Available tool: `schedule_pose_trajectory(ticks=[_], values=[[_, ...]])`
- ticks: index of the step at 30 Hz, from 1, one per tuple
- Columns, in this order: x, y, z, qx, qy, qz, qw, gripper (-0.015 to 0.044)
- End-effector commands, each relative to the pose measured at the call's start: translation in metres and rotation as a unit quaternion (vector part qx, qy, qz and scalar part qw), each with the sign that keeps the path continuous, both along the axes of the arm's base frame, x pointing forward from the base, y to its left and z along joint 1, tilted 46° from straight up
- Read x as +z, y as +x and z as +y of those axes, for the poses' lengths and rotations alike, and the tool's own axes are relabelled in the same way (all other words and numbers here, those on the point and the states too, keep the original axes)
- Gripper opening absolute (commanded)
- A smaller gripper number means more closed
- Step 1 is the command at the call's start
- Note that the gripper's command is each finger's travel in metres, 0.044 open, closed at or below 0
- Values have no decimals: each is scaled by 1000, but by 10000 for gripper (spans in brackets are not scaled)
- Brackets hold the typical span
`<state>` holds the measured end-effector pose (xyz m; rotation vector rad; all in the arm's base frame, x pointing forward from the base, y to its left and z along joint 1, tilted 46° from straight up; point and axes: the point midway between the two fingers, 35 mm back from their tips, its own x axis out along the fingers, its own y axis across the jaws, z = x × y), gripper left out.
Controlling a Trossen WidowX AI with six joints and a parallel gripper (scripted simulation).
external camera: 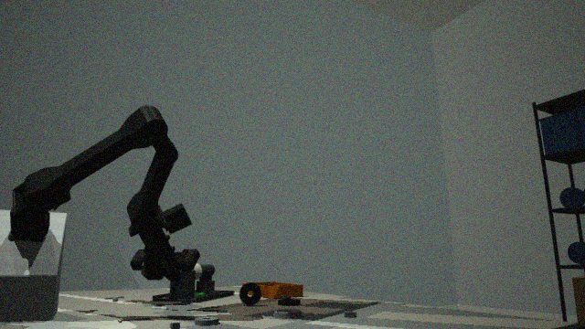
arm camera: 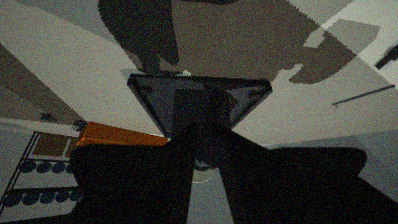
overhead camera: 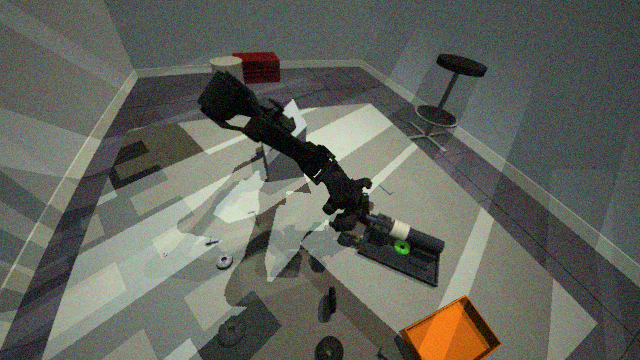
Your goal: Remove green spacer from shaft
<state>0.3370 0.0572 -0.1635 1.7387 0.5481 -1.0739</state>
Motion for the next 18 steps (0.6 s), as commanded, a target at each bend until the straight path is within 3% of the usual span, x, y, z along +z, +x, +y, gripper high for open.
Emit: schedule_pose_trajectory(ticks=[1,18], values=[[0,0,0,2,0,0,1000,0],[-1,1,1,2,0,0,1000,0]])
